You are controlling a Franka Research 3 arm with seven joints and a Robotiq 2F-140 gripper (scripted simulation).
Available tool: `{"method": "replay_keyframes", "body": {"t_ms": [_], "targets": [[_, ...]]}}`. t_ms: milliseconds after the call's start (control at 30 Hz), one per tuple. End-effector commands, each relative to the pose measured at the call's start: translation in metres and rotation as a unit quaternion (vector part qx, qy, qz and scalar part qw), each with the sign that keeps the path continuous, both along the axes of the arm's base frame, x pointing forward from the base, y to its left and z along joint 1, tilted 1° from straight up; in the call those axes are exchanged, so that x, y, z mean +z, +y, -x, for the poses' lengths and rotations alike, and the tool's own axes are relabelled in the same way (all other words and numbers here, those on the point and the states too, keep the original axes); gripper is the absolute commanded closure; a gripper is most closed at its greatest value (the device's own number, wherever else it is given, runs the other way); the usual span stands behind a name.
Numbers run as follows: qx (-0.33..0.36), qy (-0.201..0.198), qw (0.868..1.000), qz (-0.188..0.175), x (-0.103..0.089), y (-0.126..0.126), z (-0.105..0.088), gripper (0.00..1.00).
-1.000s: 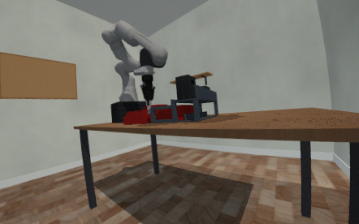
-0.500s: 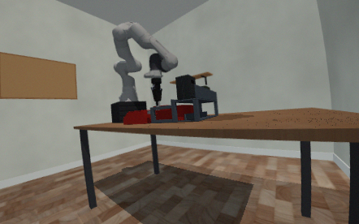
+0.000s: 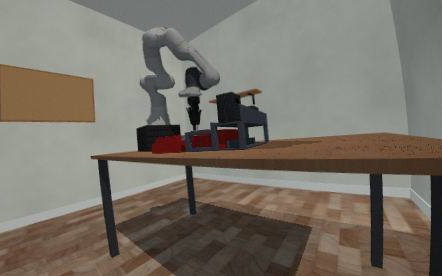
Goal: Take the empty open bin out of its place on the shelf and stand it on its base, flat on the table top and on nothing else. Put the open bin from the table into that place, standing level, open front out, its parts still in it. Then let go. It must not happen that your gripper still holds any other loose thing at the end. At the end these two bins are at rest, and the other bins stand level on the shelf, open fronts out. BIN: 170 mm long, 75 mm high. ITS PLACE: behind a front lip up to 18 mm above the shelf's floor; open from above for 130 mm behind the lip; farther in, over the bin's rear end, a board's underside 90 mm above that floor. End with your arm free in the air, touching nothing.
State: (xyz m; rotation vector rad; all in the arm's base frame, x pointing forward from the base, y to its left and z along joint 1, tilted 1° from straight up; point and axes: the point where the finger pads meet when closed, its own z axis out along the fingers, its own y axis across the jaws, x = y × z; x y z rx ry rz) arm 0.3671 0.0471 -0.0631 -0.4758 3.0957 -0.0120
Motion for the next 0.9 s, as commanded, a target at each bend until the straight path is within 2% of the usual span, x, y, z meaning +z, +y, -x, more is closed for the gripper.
{"method": "replay_keyframes", "body": {"t_ms": [0, 867], "targets": [[-0.025, -0.004, 1.000, -0.003, -0.0003, 0.0027, -0.0001, 1.00], [-0.025, -0.004, 1.000, -0.003, -0.0018, 0.0073, -0.0039, 1.00]]}}
